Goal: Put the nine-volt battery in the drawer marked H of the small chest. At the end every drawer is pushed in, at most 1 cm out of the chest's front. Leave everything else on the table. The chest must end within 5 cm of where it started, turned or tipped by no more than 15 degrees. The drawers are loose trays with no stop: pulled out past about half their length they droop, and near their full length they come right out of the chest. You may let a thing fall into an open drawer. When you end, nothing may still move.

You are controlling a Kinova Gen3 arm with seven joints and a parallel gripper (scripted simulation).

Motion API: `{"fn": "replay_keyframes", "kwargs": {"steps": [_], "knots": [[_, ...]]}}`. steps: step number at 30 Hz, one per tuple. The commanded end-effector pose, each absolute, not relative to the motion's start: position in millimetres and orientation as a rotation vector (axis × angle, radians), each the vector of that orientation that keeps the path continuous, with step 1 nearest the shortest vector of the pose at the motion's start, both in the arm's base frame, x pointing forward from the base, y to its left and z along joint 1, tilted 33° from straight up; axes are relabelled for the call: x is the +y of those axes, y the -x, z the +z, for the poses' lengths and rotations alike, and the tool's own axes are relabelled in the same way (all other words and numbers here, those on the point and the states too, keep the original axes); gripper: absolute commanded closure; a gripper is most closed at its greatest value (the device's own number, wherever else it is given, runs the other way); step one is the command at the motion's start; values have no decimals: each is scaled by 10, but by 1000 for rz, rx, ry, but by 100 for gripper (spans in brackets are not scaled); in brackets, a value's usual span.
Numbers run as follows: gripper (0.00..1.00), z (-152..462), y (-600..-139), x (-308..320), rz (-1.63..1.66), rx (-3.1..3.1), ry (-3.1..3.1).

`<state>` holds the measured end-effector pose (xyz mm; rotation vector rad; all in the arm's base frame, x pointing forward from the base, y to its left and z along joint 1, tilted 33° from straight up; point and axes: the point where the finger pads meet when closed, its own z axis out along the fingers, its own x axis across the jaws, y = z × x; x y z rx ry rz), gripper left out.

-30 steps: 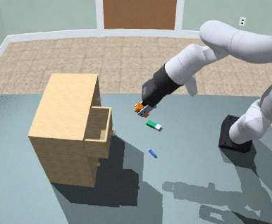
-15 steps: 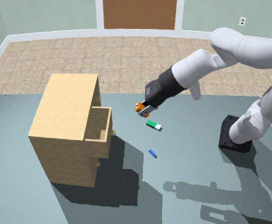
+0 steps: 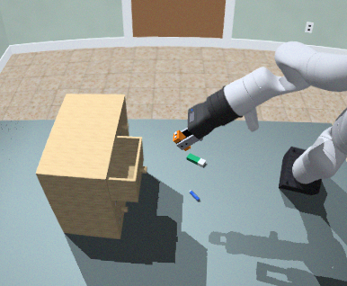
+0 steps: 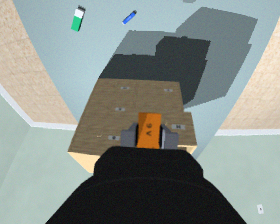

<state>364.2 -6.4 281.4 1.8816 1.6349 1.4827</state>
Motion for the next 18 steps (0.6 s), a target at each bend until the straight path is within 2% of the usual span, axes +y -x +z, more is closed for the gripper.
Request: {"fn": "replay_keyframes", "kwargs": {"steps": [1,18], "knots": [[49,2803,-3633,-64,1487,1625,-1885],[49,2802,-3631,-67,1498,1601,-1873]]}}
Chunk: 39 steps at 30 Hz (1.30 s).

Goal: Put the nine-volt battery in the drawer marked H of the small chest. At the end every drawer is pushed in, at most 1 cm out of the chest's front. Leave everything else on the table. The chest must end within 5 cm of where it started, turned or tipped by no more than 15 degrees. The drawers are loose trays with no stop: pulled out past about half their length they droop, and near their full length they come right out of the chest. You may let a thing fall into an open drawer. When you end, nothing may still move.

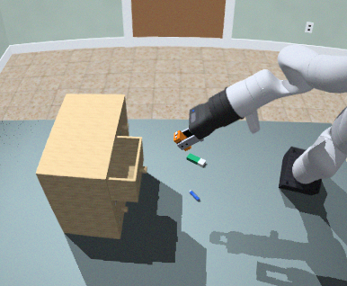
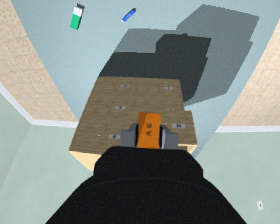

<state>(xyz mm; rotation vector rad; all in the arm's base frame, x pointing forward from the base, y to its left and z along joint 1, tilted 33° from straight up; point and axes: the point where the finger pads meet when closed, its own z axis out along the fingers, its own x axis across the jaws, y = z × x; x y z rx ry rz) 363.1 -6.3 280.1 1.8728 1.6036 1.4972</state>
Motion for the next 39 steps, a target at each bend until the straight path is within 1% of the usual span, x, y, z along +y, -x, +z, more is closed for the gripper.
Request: {"fn": "replay_keyframes", "kwargs": {"steps": [1,15,27,39], "knots": [[49,2802,-3631,-67,1498,1601,-1873],[49,2803,-3643,-66,1498,1601,-1873],[49,2819,-3758,-57,1498,1601,-1873],[49,2873,-4144,-28,1498,1601,-1873]]}}
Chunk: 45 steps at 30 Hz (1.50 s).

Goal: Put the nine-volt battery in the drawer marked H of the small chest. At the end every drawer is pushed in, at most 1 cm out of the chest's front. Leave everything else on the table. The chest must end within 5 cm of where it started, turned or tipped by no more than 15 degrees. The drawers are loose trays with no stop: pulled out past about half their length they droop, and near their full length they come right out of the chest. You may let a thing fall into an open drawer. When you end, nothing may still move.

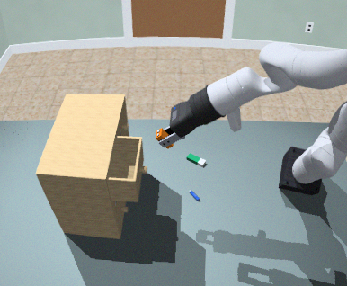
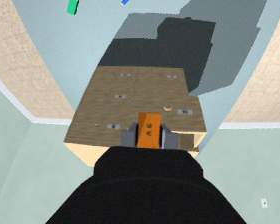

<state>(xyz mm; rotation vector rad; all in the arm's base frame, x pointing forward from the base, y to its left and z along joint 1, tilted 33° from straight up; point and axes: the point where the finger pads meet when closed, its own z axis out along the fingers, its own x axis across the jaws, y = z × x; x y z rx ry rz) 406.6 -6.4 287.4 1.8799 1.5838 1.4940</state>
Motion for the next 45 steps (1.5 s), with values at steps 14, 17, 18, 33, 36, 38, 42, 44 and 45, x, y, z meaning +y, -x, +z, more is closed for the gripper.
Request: {"fn": "replay_keyframes", "kwargs": {"steps": [14,17,18,33,36,38,42,44,45], "knots": [[49,2946,-4668,12,1498,1601,-1873],[49,2960,-4771,20,1498,1601,-1873],[49,2964,-4802,23,1498,1601,-1873],[49,2996,-5029,40,1498,1601,-1873],[49,2998,-5041,41,1498,1601,-1873],[49,2998,-5043,41,1498,1601,-1873],[49,2998,-5044,41,1498,1601,-1873],[49,2998,-5044,41,1498,1601,-1873],[49,2998,-5044,41,1498,1601,-1873]]}}
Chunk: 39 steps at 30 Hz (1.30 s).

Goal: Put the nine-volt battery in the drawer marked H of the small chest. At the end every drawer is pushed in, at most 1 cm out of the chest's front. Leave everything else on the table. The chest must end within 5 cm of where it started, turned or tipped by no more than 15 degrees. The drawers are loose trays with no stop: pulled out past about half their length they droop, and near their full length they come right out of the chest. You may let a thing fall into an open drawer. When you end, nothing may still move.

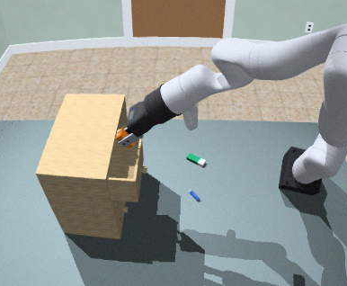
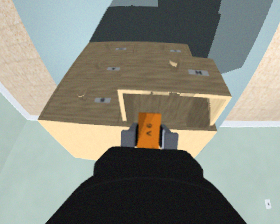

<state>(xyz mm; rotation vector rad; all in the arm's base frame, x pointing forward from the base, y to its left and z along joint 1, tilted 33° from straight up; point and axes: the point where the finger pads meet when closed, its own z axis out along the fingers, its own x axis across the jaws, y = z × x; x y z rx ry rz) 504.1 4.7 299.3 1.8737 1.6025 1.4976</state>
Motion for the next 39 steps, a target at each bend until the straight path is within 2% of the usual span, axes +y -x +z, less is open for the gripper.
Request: {"fn": "replay_keyframes", "kwargs": {"steps": [1,17,20,21,22,25,26,29,30,39], "knots": [[49,2998,-5044,41,1498,1601,-1873],[49,2998,-5044,41,1498,1601,-1873],[37,2998,-5044,41,1498,1601,-1873],[37,2998,-5044,41,1498,1601,-1873],[31,2998,-5044,41,1498,1601,-1873],[25,2998,-5044,41,1498,1601,-1873],[19,2998,-5044,41,1498,1601,-1873],[19,2998,-5044,41,1498,1601,-1873],[0,2998,-5044,41,1498,1601,-1873],[0,2998,-5044,41,1498,1601,-1873]]}}
